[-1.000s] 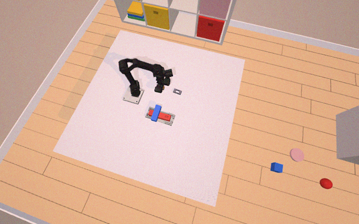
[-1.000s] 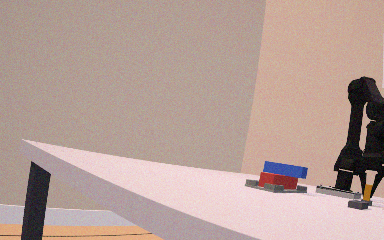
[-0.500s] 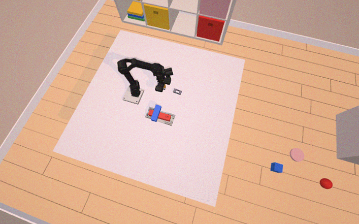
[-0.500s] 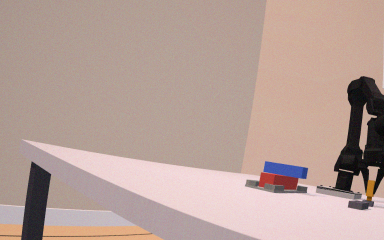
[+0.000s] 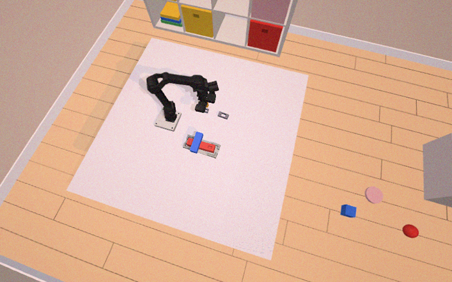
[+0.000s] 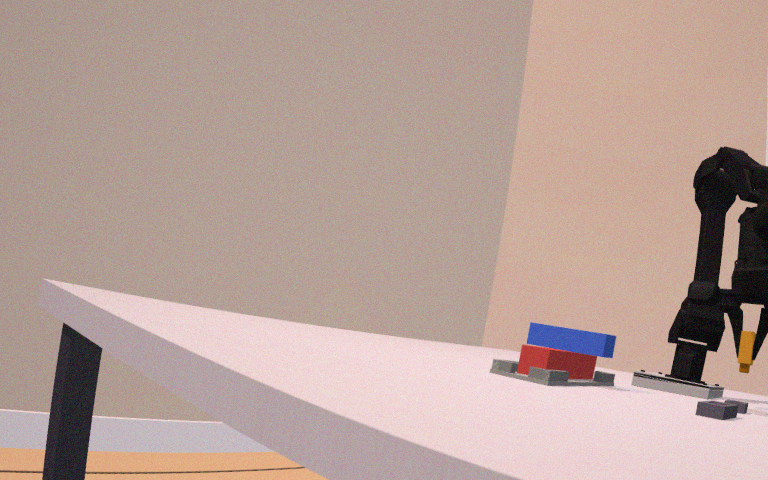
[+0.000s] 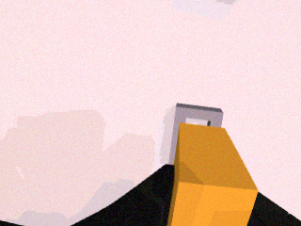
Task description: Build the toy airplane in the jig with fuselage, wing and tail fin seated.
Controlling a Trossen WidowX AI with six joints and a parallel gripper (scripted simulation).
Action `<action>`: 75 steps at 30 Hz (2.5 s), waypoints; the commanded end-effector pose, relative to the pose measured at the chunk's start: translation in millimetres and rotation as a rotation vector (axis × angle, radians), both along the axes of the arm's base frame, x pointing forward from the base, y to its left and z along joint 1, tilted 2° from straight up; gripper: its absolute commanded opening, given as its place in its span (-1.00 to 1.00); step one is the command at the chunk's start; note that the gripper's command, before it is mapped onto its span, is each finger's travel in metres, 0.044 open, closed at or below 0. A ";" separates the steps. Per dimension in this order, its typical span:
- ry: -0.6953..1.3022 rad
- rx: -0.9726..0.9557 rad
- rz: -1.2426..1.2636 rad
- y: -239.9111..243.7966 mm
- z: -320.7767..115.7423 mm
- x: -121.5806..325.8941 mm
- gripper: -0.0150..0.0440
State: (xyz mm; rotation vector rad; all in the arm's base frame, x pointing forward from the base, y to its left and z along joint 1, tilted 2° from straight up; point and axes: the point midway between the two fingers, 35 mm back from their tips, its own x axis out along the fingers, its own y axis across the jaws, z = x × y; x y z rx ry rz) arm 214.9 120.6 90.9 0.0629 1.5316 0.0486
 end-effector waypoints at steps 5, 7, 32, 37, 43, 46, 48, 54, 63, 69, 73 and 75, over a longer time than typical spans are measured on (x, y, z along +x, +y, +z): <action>0.008 -0.006 0.012 -2.0 27.2 -1.1 -0.49; 0.012 -0.008 0.013 -2.9 33.3 -2.1 -0.49; 0.035 -0.025 0.015 -19.3 75.9 0.1 -0.49; 0.032 -0.027 0.009 -26.6 74.5 10.2 -0.49; 0.028 -0.029 0.004 -36.5 72.5 21.9 -0.49; 0.029 -0.031 0.000 -41.8 71.0 27.1 -0.49; 0.030 -0.032 -0.004 -45.5 69.7 30.4 -0.49; 0.034 -0.035 -0.015 -57.0 66.0 39.7 -0.49; 0.043 -0.029 -0.015 -73.9 61.9 52.6 -0.49; 0.041 -0.032 -0.023 -87.5 59.5 61.8 -0.49; 0.039 -0.035 -0.028 -97.3 57.8 67.6 -0.49; 0.039 -0.036 -0.030 -102.1 56.9 70.4 -0.49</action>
